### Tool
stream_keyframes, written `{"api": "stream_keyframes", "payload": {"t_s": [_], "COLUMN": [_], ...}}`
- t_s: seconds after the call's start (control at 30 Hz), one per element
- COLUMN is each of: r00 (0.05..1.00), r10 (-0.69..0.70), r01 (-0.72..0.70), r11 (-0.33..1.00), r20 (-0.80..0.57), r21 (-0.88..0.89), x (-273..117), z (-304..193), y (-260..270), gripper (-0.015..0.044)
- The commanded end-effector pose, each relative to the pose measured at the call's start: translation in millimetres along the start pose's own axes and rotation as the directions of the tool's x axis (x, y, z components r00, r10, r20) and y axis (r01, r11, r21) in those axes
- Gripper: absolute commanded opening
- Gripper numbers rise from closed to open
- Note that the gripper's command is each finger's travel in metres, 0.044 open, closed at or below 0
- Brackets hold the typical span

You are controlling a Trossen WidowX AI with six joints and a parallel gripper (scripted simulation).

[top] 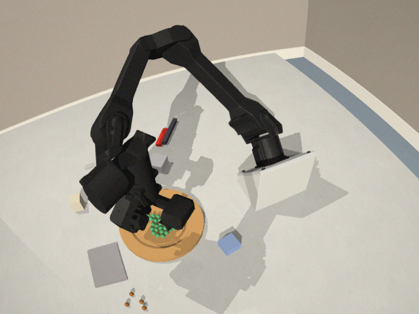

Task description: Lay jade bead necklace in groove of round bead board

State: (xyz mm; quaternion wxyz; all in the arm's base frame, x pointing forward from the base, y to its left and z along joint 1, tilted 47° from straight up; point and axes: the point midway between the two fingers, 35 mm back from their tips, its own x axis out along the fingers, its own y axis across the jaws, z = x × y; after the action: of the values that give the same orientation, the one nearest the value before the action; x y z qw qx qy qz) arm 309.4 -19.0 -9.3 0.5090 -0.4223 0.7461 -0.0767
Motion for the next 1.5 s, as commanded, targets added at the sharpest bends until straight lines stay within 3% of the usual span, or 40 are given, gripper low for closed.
{"api": "stream_keyframes", "payload": {"t_s": [0.0, 0.97, 1.4, 1.47], "r00": [1.000, 1.000, 1.000, 1.000], "r10": [-0.005, -0.006, -0.001, -0.001], "r01": [0.005, 0.006, 0.001, 0.001], "r11": [1.000, 1.000, 1.000, 1.000], "r20": [0.000, -0.001, 0.003, 0.003], "r21": [-0.008, -0.008, -0.001, -0.001], "x": [9.1, 38.0, 35.3, 35.3], "z": [-0.8, -1.2, -0.8, -0.8], "y": [-1.9, -2.3, -2.4, -2.4], "gripper": [0.0380, 0.0380, 0.0039, 0.0025]}}
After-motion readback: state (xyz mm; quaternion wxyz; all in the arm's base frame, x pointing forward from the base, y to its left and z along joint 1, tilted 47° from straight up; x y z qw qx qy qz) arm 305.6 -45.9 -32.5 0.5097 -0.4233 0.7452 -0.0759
